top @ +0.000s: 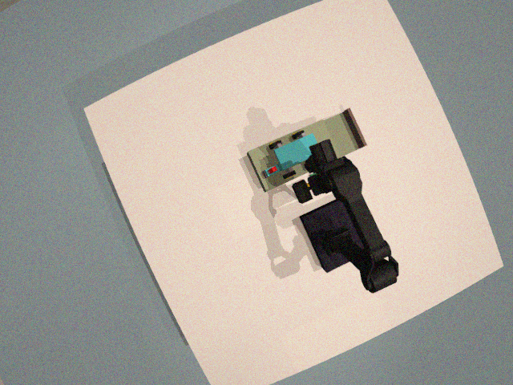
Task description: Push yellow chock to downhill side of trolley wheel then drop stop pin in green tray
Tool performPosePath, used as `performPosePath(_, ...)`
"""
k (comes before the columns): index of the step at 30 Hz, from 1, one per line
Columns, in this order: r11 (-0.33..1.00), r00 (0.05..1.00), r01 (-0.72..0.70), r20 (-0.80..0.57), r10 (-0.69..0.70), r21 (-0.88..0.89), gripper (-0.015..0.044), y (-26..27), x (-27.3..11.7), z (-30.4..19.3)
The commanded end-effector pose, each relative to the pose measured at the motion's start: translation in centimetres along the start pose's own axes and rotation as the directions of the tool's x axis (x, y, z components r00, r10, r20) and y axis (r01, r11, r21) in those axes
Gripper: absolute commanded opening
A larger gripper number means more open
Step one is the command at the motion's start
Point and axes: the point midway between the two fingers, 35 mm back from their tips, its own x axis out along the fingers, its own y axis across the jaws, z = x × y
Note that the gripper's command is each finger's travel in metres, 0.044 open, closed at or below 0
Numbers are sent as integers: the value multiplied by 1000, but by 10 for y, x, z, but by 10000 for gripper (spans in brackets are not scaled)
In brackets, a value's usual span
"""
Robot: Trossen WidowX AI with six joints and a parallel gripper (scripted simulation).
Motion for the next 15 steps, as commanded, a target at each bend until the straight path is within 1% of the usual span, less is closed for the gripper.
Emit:
performPosePath(1, 1000, 1000, -2, 3, 2, -3, 0, -12, 1, 4)
performPosePath(15, 1000, 1000, 4, 3, -4, -3, 0, -63, 5, 13)
